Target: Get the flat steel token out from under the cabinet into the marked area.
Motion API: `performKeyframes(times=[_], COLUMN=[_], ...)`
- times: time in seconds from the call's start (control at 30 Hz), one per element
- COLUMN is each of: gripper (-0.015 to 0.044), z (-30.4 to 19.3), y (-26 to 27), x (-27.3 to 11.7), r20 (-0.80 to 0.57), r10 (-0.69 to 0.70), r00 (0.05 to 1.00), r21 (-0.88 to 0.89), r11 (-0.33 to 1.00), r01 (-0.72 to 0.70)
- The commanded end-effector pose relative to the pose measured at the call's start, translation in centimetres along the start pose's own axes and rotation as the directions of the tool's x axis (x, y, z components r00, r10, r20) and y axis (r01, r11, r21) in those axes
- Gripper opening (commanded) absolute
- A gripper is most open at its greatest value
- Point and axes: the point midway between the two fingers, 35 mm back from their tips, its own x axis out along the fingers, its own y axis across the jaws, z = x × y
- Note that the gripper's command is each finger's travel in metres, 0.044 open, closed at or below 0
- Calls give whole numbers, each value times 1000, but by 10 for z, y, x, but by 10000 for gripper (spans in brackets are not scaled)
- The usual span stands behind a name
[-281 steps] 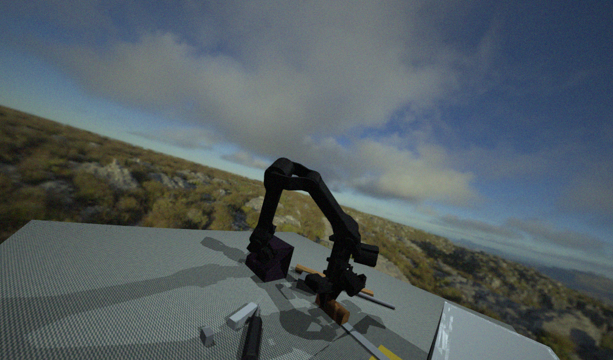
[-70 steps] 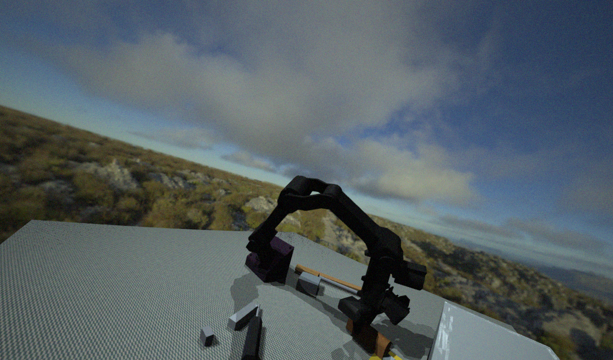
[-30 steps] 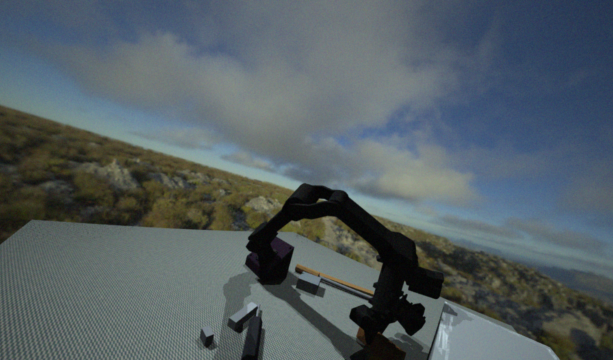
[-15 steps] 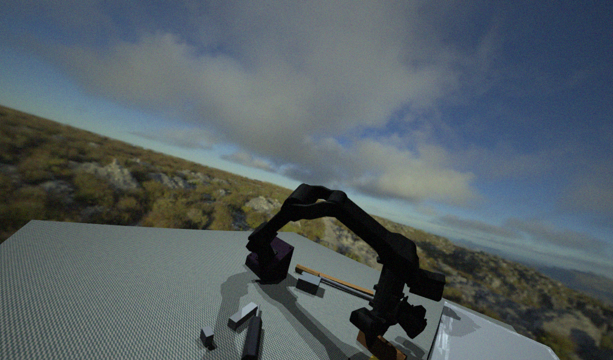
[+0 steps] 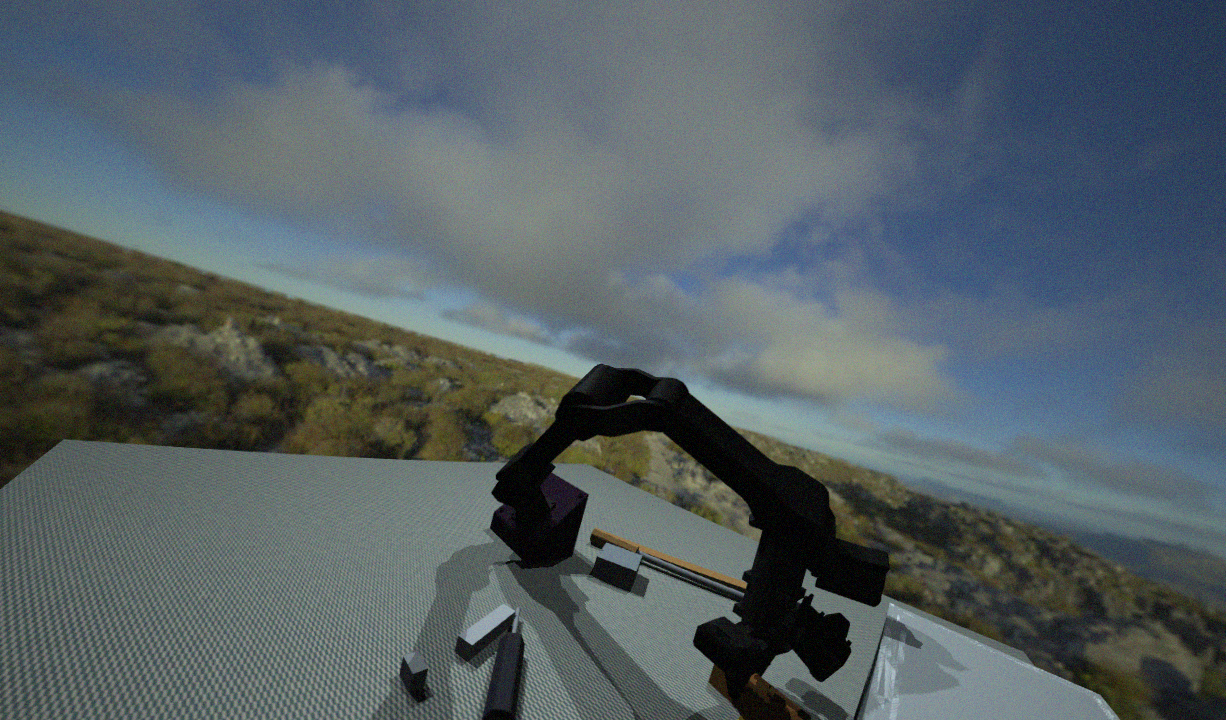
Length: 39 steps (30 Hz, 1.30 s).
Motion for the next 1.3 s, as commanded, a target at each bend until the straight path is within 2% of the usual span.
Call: performKeyframes(times=[0.0, 1.27], gripper=[0, 0], z=[-4, -39], y=[-1, 0], x=[1, 2], r20=[-4, -6], r10=[-2, -2], r00=[1000, 1000], r21=[6, 4], r11=[1000, 1000], r01=[2, 2])
